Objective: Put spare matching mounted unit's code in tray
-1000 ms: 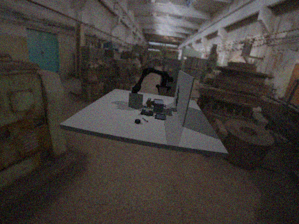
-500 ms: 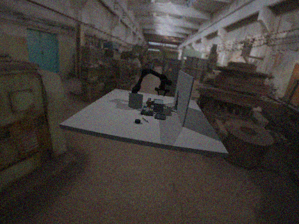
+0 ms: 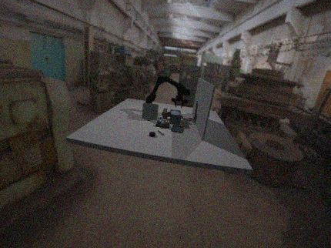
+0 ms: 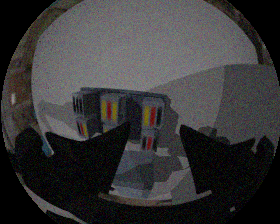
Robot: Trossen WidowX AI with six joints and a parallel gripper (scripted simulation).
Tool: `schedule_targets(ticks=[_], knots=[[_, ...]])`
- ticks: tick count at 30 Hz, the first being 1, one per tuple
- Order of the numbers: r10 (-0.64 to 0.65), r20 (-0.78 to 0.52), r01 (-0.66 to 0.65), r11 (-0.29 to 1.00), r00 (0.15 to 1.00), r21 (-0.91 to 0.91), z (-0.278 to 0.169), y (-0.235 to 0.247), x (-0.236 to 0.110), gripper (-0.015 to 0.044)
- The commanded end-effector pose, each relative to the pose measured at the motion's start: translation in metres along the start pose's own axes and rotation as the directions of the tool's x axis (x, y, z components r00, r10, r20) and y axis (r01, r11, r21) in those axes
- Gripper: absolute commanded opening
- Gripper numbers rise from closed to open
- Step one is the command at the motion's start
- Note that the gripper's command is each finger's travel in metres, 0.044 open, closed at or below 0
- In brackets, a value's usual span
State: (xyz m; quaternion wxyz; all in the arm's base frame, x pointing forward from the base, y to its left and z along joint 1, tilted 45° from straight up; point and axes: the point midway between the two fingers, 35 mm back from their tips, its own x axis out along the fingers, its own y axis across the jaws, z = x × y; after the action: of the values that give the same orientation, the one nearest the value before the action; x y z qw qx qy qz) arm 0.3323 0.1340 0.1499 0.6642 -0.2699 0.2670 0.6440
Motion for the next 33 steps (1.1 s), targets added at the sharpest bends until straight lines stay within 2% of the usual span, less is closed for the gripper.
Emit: schedule_targets(ticks=[1, 33], knots=[[0.002, -0.001, -0.002, 1.000, 1.000, 0.006, -0.002, 0.000, 0.007, 0.0300], [0.002, 0.001, -0.002, 1.000, 1.000, 0.006, -0.001, 0.001, 0.059, 0.0300]])
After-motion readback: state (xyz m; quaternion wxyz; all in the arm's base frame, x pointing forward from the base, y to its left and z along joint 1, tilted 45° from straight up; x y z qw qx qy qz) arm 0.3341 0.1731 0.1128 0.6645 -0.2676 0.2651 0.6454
